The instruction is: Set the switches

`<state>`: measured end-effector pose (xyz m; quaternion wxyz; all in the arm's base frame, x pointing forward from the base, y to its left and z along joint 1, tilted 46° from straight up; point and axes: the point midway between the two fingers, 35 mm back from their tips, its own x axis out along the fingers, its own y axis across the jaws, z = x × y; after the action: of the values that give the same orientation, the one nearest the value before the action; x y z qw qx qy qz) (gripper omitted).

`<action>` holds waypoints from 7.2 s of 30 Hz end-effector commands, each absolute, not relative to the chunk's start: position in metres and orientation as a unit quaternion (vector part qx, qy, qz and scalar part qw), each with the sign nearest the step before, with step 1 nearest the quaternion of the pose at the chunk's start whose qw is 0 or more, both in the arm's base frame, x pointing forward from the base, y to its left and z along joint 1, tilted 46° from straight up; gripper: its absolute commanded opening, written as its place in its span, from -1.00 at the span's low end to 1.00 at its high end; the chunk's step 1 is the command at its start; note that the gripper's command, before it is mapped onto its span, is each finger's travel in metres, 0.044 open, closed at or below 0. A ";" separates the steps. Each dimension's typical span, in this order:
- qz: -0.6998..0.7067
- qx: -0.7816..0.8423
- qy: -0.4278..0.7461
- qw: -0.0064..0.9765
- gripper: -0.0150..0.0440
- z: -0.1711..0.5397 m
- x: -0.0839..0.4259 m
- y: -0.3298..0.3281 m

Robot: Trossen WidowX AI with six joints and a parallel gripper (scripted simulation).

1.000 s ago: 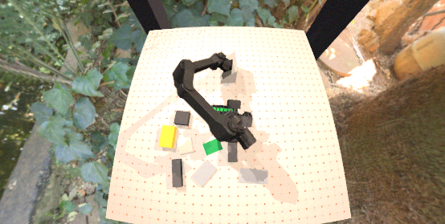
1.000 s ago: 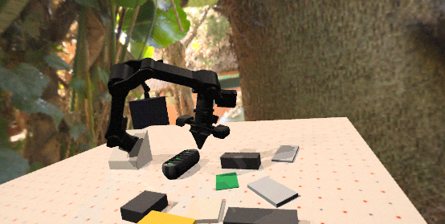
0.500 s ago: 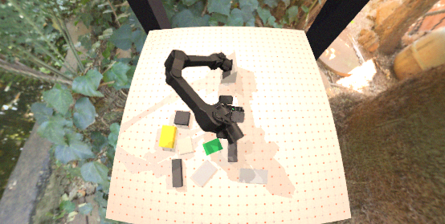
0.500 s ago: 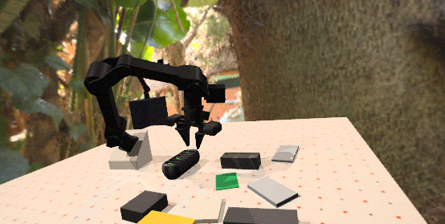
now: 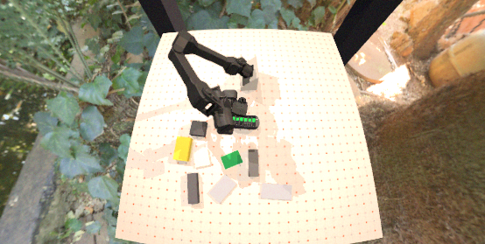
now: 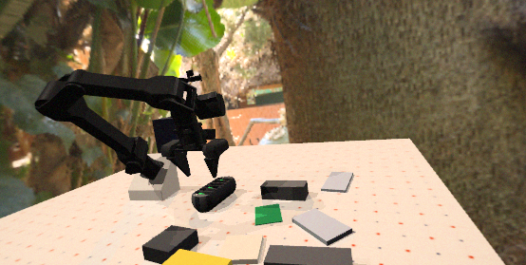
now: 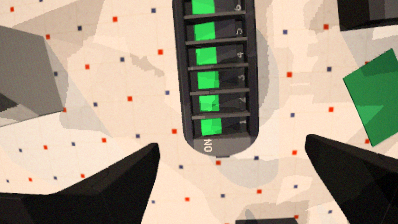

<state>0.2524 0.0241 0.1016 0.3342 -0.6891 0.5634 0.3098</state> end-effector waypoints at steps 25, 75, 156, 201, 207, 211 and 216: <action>0.312 -0.693 0.557 0.335 1.00 0.076 0.257 -0.007; 0.306 -0.695 0.560 0.330 0.65 0.067 0.258 -0.011; 0.250 -0.717 0.585 0.284 0.65 0.072 0.247 0.055; 0.224 -0.726 0.595 0.263 0.65 0.064 0.242 0.085; 0.220 -0.727 0.596 0.260 0.65 0.062 0.242 0.088; 0.219 -0.727 0.597 0.259 0.65 0.062 0.241 0.092; 0.216 -0.728 0.598 0.257 0.65 0.060 0.241 0.094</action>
<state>0.2405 0.0903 0.0615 0.2554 -0.7286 0.5972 0.2172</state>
